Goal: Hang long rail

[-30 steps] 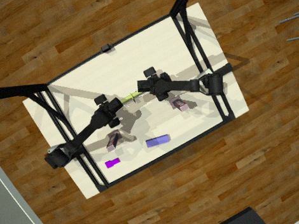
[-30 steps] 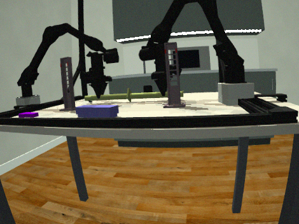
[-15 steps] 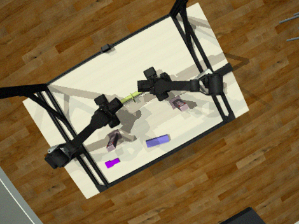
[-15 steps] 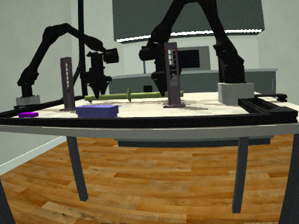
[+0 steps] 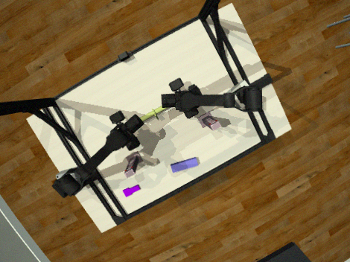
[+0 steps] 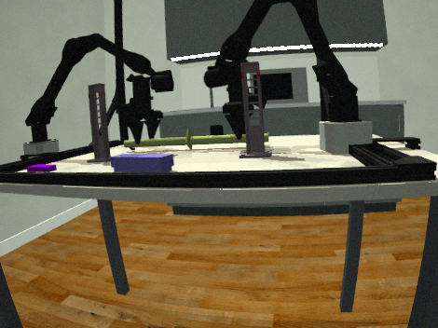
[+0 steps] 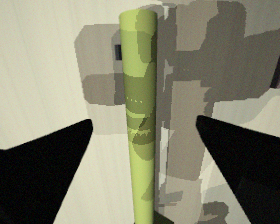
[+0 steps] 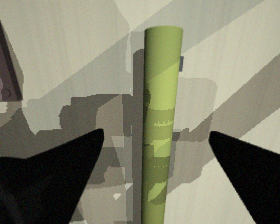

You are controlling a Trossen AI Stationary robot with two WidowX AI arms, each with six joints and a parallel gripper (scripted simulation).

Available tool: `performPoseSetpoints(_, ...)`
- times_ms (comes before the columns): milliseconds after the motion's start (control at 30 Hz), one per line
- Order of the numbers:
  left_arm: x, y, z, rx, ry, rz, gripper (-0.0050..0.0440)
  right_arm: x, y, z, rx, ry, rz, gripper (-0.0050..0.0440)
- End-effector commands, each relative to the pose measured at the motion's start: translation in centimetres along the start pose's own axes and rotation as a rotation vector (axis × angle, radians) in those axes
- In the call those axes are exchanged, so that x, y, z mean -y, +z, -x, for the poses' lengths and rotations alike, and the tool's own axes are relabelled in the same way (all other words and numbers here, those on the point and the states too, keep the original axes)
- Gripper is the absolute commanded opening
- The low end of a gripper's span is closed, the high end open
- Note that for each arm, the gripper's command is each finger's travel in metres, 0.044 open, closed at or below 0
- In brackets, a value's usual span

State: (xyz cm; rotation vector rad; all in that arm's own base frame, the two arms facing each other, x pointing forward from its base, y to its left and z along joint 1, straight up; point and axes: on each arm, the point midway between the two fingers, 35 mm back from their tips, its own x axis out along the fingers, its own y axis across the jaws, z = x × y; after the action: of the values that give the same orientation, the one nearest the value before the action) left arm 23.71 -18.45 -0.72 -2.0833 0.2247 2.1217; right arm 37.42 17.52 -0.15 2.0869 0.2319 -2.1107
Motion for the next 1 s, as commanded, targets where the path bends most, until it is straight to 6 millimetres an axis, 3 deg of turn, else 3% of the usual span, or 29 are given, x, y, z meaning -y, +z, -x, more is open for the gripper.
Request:
performPoseSetpoints(0,-0.1,-0.27,2.39,-0.021,0.01,0.0,0.044,0.03,-0.26,2.47,-0.022,-0.005,0.0,0.044)
performPoseSetpoints(967,-0.06,-0.2,2.85,-0.021,0.01,0.0,0.044,0.02,-0.21,2.9,-0.022,-0.005,0.0,0.044)
